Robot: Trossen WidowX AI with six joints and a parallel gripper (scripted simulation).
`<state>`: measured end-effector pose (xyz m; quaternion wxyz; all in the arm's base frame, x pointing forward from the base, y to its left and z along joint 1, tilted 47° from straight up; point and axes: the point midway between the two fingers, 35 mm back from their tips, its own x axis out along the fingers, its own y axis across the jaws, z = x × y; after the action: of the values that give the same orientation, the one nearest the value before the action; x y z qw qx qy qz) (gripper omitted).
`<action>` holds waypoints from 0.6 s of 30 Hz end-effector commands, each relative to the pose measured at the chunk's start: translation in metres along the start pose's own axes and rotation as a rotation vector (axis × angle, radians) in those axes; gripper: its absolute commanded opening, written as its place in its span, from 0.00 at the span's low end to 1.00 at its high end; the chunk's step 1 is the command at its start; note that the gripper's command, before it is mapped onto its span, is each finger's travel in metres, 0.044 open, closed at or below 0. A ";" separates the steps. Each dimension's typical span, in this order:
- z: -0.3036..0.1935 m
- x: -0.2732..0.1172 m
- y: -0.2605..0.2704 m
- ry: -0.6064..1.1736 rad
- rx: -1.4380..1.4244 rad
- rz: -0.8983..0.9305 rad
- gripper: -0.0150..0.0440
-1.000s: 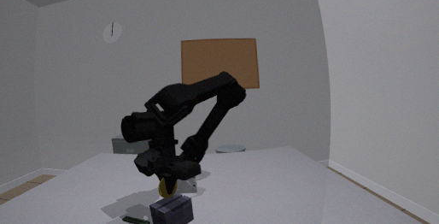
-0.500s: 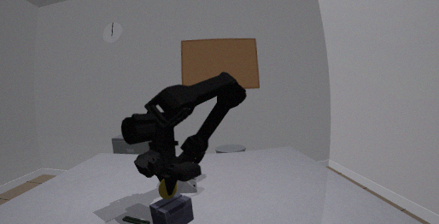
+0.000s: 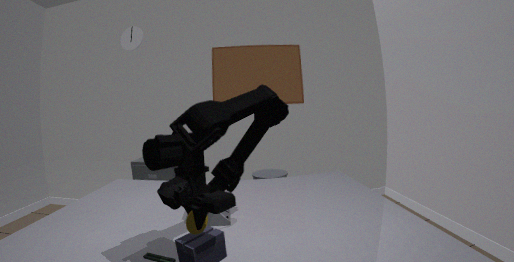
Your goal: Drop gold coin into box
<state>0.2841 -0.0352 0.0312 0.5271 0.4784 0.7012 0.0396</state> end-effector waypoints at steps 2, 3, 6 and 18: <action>-0.001 0.003 0.000 0.006 0.007 0.002 0.25; -0.001 0.003 0.000 0.006 0.007 0.002 0.25; -0.001 0.004 0.000 0.006 0.007 0.002 0.25; -0.001 0.006 0.000 0.006 0.007 0.002 0.25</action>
<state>0.2840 -0.0327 0.0286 0.5268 0.4787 0.7012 0.0394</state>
